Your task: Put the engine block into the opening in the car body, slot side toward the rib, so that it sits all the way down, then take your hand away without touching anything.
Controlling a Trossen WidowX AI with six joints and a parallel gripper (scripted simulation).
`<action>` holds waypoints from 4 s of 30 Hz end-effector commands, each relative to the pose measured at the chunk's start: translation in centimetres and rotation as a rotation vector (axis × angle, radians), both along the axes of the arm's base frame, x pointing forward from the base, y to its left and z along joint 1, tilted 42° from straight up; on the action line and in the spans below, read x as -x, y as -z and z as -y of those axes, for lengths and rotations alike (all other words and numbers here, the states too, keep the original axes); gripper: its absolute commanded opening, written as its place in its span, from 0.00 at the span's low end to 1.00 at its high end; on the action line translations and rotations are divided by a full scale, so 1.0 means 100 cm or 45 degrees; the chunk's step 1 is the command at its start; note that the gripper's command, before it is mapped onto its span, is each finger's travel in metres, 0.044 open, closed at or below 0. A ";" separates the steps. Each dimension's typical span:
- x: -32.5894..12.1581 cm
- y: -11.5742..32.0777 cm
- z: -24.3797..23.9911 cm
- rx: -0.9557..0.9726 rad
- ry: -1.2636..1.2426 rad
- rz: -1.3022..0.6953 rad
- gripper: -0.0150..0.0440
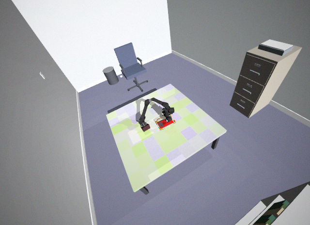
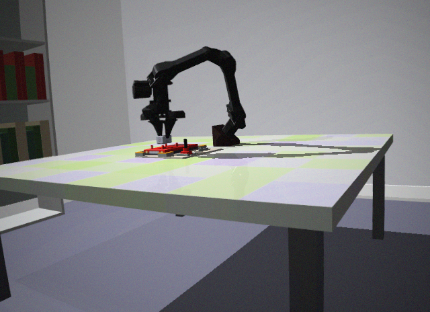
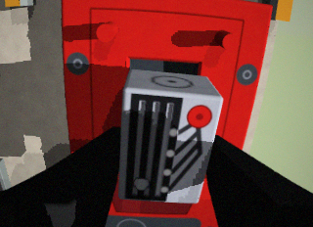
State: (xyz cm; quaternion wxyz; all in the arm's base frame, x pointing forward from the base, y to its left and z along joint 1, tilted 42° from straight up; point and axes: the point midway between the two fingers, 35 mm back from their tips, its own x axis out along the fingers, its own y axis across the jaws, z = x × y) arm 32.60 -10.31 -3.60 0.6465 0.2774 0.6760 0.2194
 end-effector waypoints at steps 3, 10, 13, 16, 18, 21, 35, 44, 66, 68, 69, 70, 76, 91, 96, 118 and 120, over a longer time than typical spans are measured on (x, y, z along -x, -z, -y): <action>0.000 0.001 -0.001 -0.003 -0.017 0.021 0.52; 0.000 0.002 -0.001 -0.003 -0.046 0.046 0.52; 0.000 0.002 -0.002 -0.003 -0.042 0.042 0.52; 0.000 0.002 -0.002 -0.003 -0.035 0.037 0.52; 0.000 0.002 -0.002 -0.003 -0.030 0.032 0.52; 0.000 0.003 -0.002 -0.003 -0.023 0.026 0.52; 0.000 0.004 -0.004 -0.003 -0.026 0.028 0.52; -0.001 0.005 -0.005 -0.003 -0.025 0.028 0.52; -0.001 0.007 -0.007 -0.003 -0.024 0.027 0.52; -0.001 0.008 -0.007 -0.003 -0.024 0.027 0.52; -0.001 0.008 -0.007 -0.003 -0.024 0.027 0.52; -0.001 0.008 -0.007 -0.003 -0.024 0.027 0.52; -0.001 0.008 -0.008 -0.003 -0.024 0.027 0.52; -0.001 0.010 -0.009 -0.003 -0.024 0.027 0.52; -0.001 0.011 -0.010 -0.003 -0.024 0.027 0.52; -0.001 0.013 -0.012 -0.004 -0.024 0.027 0.52; -0.001 0.013 -0.012 -0.004 -0.024 0.027 0.52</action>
